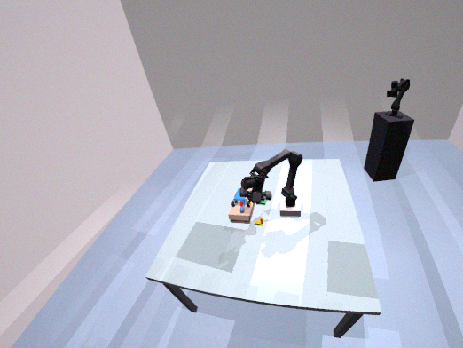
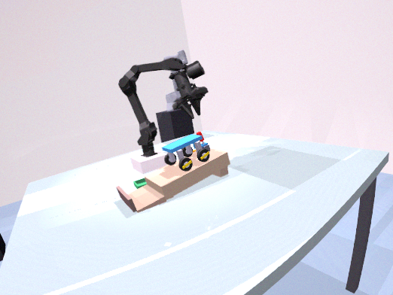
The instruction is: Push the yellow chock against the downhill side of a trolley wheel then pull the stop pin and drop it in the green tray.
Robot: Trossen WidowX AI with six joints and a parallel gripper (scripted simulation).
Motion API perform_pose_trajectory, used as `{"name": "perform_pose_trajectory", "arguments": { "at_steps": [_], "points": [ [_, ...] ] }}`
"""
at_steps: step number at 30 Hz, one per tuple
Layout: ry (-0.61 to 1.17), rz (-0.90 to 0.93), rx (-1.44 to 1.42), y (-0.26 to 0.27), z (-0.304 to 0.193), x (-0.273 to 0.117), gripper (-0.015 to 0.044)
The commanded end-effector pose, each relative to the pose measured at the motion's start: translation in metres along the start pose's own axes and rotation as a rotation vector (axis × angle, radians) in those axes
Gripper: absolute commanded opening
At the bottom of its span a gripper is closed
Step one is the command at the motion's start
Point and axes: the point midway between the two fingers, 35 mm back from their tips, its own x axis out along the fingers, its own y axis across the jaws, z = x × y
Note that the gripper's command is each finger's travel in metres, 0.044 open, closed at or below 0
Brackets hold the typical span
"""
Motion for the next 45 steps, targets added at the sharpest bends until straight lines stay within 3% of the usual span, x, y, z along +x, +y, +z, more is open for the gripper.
{"name": "perform_pose_trajectory", "arguments": {
  "at_steps": [1, 6, 15, 29, 45],
  "points": [
    [0.012, 0.181, 0.213, 0.028, -0.003, 0.044, 0.0190],
    [0.040, 0.320, 0.389, 0.053, -0.007, 0.072, 0.0190],
    [0.040, 0.320, 0.389, 0.053, -0.007, 0.073, 0.0190],
    [0.040, 0.321, 0.389, 0.066, -0.006, 0.113, 0.0190],
    [0.040, 0.321, 0.389, 0.072, -0.006, 0.131, 0.0190]
  ]
}}
